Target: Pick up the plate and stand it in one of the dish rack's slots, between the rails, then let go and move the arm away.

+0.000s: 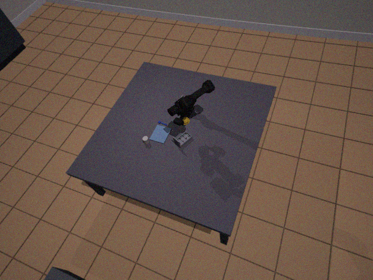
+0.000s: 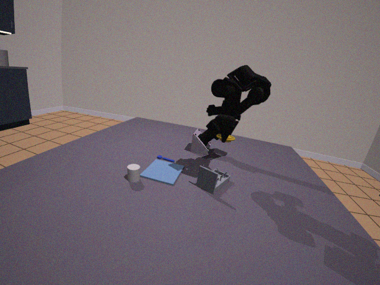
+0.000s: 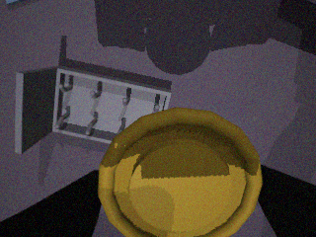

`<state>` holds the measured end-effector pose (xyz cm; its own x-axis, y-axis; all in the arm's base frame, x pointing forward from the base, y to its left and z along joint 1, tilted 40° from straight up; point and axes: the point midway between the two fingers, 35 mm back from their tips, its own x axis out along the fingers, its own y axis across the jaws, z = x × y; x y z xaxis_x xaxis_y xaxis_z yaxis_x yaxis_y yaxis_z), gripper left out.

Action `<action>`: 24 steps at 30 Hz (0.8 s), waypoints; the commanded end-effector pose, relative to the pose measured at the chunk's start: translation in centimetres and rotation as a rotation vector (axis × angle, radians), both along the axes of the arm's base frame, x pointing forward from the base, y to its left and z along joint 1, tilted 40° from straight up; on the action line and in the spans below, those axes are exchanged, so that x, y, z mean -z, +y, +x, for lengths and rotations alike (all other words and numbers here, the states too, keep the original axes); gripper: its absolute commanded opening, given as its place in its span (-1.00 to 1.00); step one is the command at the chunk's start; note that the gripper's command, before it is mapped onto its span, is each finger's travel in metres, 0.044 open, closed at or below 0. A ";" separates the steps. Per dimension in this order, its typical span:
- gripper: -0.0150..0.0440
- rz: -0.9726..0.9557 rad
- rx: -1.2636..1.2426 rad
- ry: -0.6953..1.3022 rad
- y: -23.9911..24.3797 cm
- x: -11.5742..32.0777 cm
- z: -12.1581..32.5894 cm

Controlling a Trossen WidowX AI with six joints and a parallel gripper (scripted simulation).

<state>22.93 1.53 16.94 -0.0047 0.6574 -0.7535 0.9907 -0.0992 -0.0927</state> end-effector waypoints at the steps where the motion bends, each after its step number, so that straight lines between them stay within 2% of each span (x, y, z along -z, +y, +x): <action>1: -0.49 0.009 0.111 0.098 1.1 -0.7 -1.0; 5: -0.49 0.014 0.197 0.174 1.8 -1.1 -1.8; 13: -0.49 0.011 0.198 0.178 1.9 -1.1 -1.9; 24: -0.49 -0.220 0.027 0.123 2.5 2.2 -3.0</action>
